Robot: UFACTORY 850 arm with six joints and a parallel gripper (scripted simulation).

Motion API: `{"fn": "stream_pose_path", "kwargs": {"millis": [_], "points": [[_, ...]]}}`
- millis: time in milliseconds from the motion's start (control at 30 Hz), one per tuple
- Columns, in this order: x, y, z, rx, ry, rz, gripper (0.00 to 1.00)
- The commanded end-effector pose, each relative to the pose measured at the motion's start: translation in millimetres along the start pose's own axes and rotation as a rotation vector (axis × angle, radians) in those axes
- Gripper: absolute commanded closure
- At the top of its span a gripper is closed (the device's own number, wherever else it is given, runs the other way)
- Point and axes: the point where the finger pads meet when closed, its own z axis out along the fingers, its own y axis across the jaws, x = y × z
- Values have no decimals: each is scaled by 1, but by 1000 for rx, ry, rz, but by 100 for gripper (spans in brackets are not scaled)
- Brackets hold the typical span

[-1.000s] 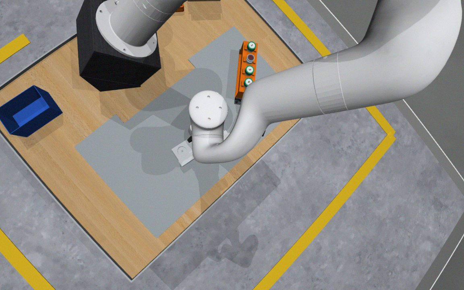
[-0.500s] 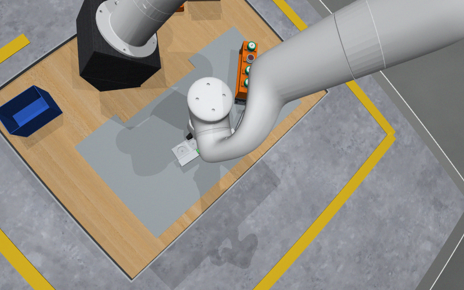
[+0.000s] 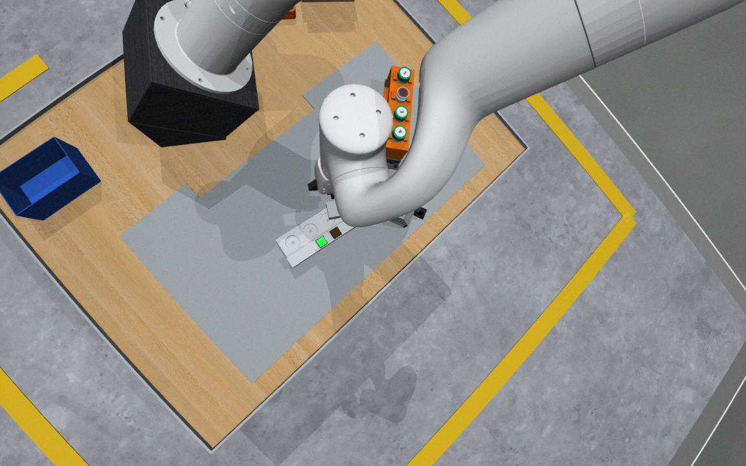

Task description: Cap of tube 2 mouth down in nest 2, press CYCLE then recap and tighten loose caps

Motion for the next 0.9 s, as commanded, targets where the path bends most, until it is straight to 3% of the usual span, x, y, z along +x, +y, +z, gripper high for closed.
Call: {"fn": "stream_pose_path", "kwargs": {"millis": [0,867], "points": [[-24,-25,-1,-12,-11,25,100],[-141,-132,-1,-12,-11,25,100]]}}
